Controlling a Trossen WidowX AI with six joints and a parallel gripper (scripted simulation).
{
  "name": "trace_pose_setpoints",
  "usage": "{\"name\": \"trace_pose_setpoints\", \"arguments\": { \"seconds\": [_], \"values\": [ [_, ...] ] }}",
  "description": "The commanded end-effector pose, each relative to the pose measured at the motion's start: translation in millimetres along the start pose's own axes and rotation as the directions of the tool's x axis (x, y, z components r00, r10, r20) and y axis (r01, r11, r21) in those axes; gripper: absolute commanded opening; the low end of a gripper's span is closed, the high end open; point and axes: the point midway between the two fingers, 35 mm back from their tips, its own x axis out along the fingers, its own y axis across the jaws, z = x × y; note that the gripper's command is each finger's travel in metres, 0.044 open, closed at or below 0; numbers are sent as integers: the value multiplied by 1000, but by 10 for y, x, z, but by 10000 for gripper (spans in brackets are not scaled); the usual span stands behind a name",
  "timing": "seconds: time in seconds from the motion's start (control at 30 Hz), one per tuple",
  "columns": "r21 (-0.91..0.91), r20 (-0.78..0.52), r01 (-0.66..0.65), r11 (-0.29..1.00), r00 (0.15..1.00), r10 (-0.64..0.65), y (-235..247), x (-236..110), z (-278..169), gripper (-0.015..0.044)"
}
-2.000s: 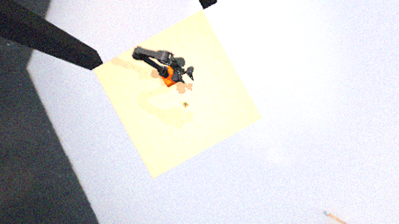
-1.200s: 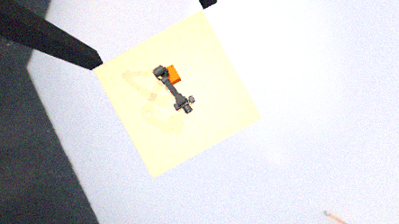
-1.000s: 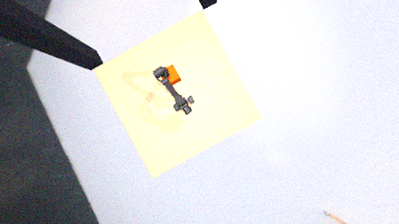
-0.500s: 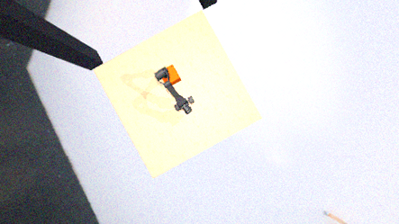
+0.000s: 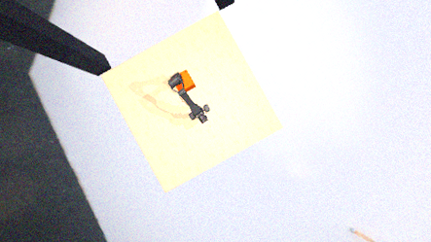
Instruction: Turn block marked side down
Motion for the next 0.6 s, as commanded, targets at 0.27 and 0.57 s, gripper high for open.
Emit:
{"name": "trace_pose_setpoints", "arguments": {
  "seconds": [0.27, 0.57],
  "values": [
    [-4, -13, -4, 1000, 1000, 4, 5, 211, -34, 440],
    [-4, -13, -4, 1000, 1000, 4, 5, 211, -34, 204]
  ]
}}
